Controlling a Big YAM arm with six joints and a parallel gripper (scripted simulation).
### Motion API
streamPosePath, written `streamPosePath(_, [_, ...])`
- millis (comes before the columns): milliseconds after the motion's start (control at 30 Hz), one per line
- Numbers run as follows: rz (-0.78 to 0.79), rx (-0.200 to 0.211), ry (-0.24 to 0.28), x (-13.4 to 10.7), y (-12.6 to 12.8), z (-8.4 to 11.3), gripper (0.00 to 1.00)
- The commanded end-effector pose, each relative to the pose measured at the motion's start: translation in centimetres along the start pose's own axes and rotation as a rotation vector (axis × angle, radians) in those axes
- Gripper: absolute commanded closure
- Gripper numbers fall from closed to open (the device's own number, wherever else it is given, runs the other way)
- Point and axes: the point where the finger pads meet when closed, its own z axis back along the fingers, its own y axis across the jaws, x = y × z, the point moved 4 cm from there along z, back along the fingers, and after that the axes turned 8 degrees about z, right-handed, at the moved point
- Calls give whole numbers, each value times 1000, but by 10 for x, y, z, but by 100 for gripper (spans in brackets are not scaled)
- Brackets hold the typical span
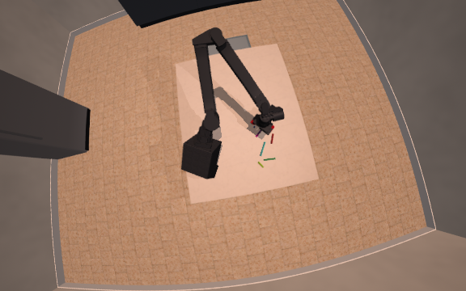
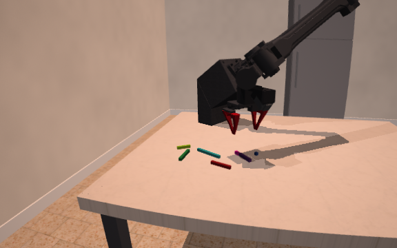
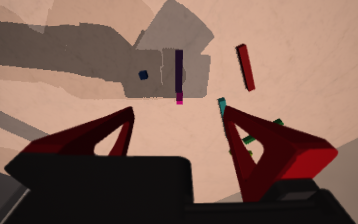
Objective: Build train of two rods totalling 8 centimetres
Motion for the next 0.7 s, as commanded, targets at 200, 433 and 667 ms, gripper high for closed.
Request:
streamPosePath(200, [11,10,-1,3,0,-2,0])
streamPosePath(433, [11,10,-1,3,0,-2,0])
streamPosePath(667, [24,-25,-19,11,-8,16,0])
